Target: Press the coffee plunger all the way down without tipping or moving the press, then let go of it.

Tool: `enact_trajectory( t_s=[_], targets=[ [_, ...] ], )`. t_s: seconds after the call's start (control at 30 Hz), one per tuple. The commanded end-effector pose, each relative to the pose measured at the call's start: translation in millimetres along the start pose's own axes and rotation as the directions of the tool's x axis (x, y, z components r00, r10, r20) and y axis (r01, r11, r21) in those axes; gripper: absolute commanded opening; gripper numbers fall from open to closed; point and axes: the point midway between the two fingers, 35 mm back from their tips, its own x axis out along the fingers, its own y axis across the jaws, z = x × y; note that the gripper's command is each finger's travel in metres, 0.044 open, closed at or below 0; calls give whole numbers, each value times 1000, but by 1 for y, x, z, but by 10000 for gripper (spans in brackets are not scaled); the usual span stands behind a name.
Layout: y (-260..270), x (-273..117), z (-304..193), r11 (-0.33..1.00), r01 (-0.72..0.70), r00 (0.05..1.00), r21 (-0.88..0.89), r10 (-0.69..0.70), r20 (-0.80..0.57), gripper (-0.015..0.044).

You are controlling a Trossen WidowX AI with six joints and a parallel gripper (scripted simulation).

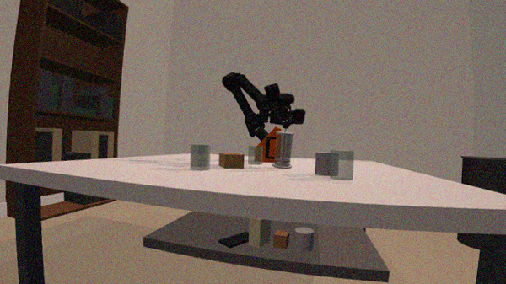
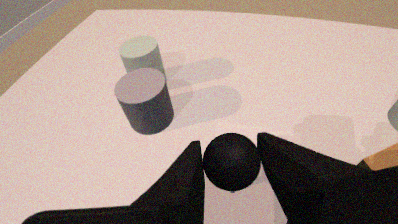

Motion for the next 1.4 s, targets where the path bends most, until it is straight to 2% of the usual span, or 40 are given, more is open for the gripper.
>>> enact_trajectory(
  t_s=[0.0, 0.53, 0.93, 1.13, 1.37],
  targets=[
    [0, 2, -6, 1000, 2, 1000, -7, -2, -22, 116],
    [0, 0, 0, 1000, 0, 1000, -1, 0, -1, 116],
    [0, 0, 0, 1000, 0, 1000, -1, 0, -1, 431],
    [1, -7, 9, 1000, -2, 1000, 0, 2, -6, 440],
    [-4, -60, 53, 1000, 2, 1000, -4, -3, -22, 440]
  ],
)
